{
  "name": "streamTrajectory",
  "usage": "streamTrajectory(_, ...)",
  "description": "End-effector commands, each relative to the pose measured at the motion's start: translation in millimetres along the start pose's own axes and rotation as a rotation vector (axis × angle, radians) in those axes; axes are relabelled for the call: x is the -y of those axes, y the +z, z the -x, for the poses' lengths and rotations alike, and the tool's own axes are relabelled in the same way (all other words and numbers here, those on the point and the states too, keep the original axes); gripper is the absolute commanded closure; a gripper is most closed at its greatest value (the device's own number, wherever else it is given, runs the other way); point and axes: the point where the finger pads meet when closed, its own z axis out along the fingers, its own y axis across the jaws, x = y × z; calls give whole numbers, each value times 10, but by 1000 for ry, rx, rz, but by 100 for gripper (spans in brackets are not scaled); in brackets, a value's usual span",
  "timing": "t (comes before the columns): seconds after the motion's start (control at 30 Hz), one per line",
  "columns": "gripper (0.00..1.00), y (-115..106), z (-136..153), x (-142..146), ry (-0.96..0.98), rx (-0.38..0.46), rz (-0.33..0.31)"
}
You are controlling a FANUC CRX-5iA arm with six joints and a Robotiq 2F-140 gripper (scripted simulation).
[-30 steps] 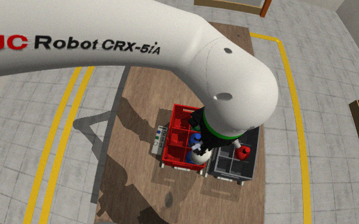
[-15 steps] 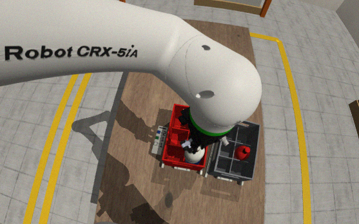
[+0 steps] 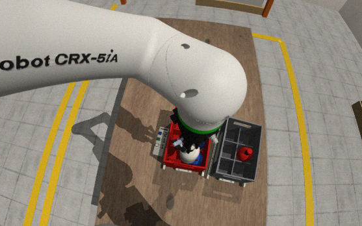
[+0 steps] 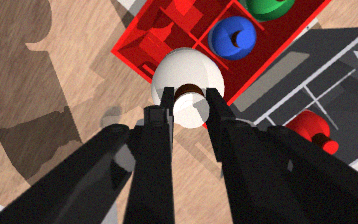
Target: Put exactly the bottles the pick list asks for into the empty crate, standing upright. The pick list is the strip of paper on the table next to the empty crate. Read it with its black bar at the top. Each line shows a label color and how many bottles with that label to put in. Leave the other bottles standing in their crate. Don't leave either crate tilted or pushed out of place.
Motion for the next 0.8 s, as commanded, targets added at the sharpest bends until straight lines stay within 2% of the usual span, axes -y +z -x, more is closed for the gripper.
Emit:
streamTrajectory(0.0,90,-4,-46,40,0,1,2)
streamTrajectory(0.77,90,-3,-322,329,0,1,2)
